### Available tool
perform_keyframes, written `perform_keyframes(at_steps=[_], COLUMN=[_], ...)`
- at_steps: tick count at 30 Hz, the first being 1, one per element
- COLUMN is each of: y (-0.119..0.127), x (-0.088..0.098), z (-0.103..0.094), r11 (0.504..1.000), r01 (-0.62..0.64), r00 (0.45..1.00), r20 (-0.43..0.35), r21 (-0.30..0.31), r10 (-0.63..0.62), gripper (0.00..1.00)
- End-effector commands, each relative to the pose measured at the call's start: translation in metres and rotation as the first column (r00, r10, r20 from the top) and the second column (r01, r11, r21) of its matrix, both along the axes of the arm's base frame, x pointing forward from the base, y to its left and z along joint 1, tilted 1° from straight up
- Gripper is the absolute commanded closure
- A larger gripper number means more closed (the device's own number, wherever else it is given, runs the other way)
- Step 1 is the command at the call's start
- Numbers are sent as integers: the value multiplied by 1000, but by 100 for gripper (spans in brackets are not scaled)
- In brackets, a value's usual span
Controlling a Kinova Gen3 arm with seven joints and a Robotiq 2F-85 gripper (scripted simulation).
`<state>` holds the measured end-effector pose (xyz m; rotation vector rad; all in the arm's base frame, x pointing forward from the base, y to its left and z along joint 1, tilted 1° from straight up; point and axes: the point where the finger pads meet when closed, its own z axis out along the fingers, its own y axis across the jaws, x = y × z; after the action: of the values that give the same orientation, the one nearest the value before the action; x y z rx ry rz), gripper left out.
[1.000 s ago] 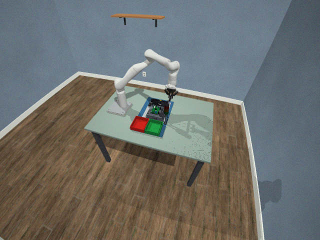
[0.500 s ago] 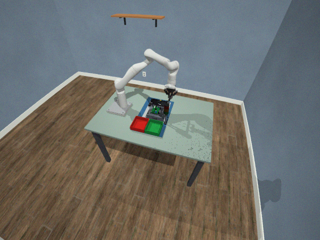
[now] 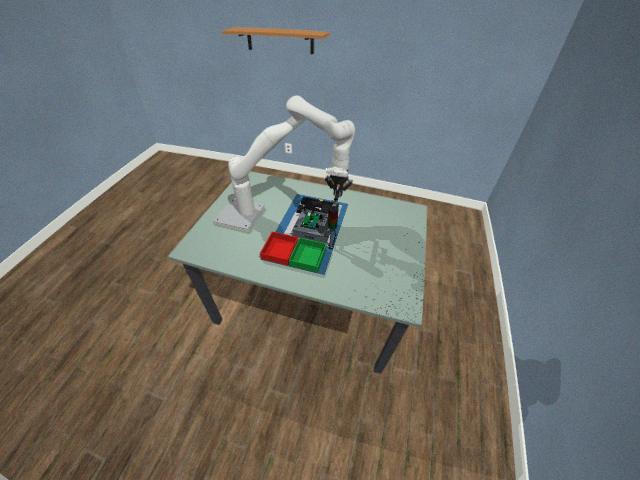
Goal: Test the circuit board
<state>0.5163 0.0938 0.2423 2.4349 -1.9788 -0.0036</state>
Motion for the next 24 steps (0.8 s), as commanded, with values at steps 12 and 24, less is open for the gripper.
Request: perform_keyframes(at_steps=[12,24], y=[-6,-11], x=[-28,-52], z=[4,2], r11=[1000,1000], r01=[3,3], r00=[1000,1000], r20=[-11,-10], r21=[0,0], r10=[-3,-3], gripper=[100,100])
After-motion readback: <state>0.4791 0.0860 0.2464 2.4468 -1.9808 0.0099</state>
